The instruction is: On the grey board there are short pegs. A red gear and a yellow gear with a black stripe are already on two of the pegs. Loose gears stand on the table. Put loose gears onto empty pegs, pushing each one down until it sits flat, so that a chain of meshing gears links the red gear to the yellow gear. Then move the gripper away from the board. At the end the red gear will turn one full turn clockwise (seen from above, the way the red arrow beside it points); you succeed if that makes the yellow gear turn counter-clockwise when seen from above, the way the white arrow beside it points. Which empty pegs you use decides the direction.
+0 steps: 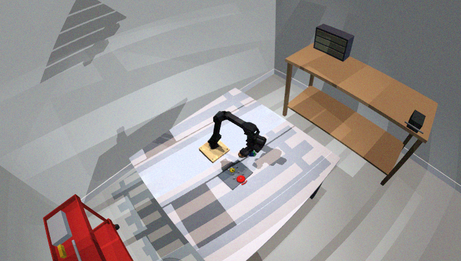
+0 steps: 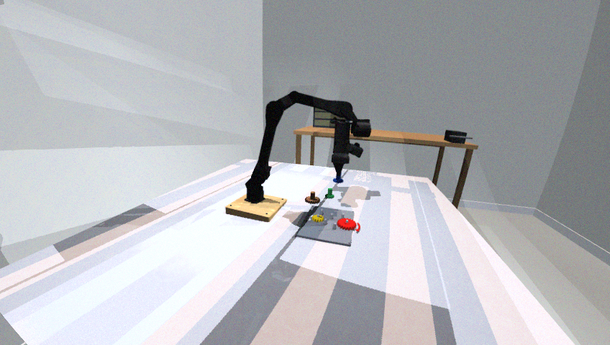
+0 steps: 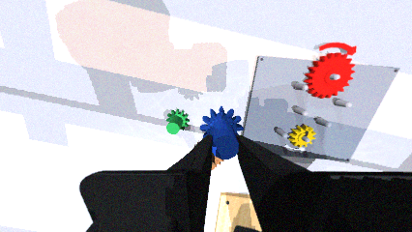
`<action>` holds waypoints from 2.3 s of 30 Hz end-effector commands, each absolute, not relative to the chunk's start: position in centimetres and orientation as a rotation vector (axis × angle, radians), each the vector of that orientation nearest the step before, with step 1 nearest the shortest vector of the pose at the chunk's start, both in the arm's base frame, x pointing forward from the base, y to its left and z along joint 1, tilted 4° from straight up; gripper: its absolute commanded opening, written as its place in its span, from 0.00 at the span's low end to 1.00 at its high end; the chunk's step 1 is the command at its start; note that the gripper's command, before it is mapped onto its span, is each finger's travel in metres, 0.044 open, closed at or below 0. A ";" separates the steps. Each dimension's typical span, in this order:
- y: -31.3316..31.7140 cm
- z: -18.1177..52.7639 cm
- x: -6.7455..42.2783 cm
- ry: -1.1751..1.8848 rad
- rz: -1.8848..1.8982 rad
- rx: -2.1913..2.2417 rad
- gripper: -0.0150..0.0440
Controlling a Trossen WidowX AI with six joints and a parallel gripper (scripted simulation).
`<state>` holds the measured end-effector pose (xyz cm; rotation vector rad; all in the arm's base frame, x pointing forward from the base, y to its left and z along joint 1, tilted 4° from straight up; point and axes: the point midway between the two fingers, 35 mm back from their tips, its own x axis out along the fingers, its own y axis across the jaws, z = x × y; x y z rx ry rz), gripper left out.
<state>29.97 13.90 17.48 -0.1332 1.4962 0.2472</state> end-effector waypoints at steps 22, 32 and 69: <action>13.3 21.5 29.4 1.492 0.252 -0.134 0.25; 11.2 20.4 30.8 1.490 0.246 -0.139 0.25; 2.6 15.9 34.3 1.490 0.237 -0.149 0.25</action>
